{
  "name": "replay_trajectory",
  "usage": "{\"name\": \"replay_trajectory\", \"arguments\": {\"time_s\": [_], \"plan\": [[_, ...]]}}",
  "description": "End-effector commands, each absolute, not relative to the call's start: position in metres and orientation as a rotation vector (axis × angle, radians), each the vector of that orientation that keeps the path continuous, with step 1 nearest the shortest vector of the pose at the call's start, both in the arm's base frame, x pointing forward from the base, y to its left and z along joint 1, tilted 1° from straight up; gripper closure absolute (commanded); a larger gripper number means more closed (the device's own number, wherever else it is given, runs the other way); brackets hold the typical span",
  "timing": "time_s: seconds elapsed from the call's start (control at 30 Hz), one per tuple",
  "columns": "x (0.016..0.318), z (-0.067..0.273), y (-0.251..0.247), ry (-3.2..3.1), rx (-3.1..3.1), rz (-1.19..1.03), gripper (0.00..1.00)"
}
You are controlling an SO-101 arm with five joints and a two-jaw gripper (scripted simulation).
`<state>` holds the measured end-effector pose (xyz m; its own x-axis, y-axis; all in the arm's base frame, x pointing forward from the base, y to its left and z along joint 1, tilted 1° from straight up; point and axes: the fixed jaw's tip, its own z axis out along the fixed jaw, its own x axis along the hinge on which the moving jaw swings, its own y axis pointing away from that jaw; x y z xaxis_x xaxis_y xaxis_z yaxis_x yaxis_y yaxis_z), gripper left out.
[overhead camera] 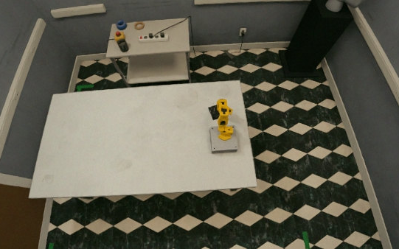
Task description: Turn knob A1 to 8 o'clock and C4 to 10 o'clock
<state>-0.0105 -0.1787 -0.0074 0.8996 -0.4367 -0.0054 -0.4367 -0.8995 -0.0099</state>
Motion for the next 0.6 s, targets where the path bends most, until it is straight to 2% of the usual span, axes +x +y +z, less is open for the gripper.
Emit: {"name": "replay_trajectory", "arguments": {"time_s": [0.0, 0.57], "plan": [[-0.0106, -0.0067, -0.1774, 0.715, -3.054, 0.001, 0.92], [-0.0108, -0.0067, -0.1771, 0.854, -3.018, 0.002, 0.92]]}}
